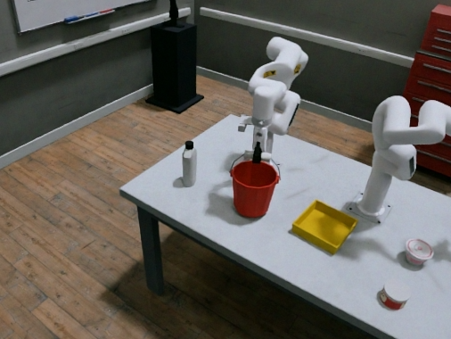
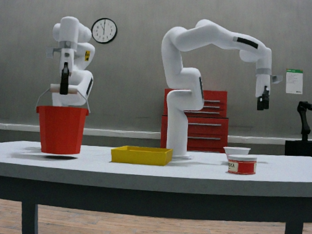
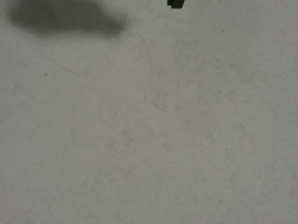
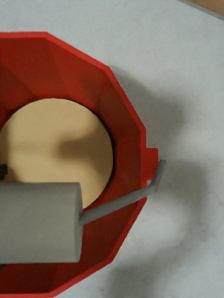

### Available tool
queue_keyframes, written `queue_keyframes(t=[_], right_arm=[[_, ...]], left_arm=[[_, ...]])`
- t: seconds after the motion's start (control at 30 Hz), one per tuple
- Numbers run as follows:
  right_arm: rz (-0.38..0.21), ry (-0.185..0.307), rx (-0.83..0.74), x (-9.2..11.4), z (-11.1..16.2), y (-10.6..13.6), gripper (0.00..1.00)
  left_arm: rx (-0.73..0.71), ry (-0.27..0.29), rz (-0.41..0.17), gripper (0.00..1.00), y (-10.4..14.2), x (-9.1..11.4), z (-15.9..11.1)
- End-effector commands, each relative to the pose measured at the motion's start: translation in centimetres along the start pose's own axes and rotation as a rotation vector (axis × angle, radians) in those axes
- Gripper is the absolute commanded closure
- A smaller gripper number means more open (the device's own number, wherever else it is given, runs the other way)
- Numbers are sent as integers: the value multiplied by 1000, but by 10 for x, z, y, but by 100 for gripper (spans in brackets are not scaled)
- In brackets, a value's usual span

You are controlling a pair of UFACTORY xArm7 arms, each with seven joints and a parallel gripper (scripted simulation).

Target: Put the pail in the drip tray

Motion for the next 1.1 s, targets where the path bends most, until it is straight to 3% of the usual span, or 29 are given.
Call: queue_keyframes(t=[0.0, 1.07], right_arm=[[0, -4, 0, 9, -1, 0, 100], [0, -4, 0, 58, -1, 0, 100]], left_arm=[[0, -1, 3, 0, -1, 1, 0], [0, -1, 3, 0, -1, 1, 0]])
Point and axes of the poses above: on each arm, the point where the finger pads meet when closed, its own x axis back along the fingers, its own z axis across the jaws, y = z × x, the point moved 4 cm from there along x, back along the fingers, and after that the axes turned 7 degrees about -x, right-handed, at the moved point
